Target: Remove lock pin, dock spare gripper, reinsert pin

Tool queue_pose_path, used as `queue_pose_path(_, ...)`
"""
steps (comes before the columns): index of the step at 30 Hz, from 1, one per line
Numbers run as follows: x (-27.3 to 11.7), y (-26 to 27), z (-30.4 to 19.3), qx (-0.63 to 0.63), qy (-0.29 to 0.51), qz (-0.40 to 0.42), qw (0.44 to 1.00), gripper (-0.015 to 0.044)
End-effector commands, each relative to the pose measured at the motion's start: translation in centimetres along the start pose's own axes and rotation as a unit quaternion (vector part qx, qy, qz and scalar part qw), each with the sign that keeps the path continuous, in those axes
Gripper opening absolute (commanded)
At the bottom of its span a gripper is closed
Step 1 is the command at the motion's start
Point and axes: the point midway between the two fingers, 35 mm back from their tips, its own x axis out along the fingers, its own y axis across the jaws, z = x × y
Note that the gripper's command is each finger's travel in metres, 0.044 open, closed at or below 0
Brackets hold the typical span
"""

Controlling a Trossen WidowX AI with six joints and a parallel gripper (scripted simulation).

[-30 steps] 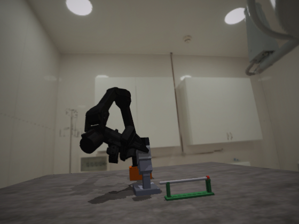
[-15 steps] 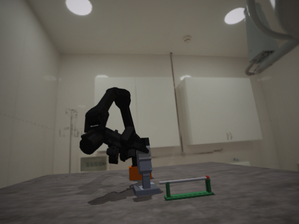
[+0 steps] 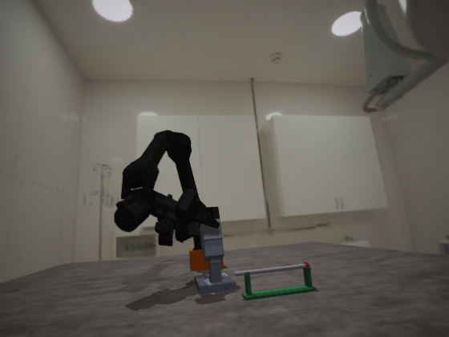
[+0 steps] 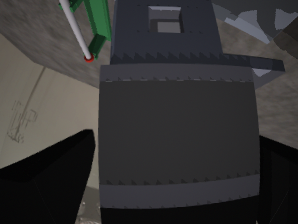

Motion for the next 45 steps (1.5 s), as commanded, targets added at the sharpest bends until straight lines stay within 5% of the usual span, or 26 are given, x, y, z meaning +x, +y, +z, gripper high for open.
queue_pose_path(1, 0.0, 0.0, 0.0, 0.000, 0.000, 0.000, 1.000, 0.0440)
queue_pose_path(45, -4.6, 0.8, -8.4, 0.016, 0.004, 0.009, 1.000, 0.0440)
